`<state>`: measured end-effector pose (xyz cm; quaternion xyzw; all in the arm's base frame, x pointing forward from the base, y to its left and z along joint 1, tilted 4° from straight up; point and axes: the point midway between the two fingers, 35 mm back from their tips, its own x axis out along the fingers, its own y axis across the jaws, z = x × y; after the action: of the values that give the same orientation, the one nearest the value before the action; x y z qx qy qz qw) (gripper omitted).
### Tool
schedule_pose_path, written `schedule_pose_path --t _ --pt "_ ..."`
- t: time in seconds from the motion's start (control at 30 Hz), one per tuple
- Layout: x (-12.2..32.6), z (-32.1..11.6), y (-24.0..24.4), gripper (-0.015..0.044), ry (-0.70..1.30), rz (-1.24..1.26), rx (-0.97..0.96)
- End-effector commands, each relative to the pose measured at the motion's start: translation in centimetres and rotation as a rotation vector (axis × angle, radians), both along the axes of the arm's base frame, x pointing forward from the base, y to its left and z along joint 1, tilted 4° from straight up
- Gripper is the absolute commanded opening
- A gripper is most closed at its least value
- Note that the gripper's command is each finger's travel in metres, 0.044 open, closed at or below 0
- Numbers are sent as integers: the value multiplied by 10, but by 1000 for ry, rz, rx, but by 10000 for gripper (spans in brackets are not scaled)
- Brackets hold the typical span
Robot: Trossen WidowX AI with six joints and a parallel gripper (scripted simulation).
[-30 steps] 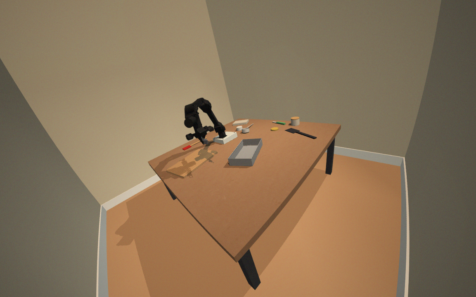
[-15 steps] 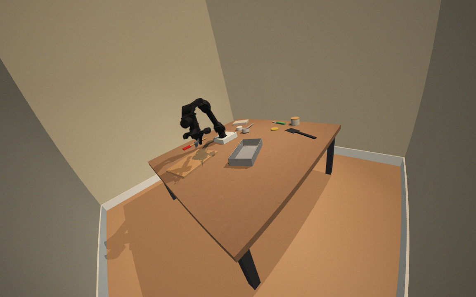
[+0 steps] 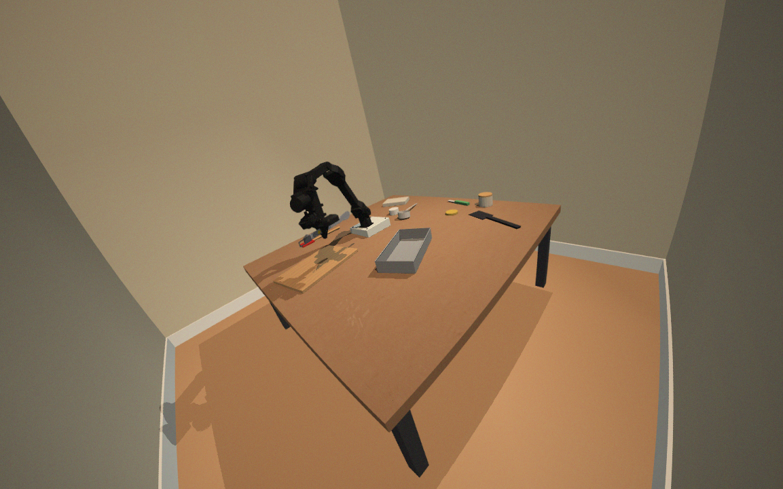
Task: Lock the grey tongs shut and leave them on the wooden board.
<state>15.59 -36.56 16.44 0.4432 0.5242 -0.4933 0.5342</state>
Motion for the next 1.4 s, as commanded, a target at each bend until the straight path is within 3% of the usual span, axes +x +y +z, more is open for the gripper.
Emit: schedule_pose_path --t 0.0,1.37 --pt "-5 2 -2 -150 -11 -126 -11" --pt "-73 6 -19 -150 -109 -1727 -75"
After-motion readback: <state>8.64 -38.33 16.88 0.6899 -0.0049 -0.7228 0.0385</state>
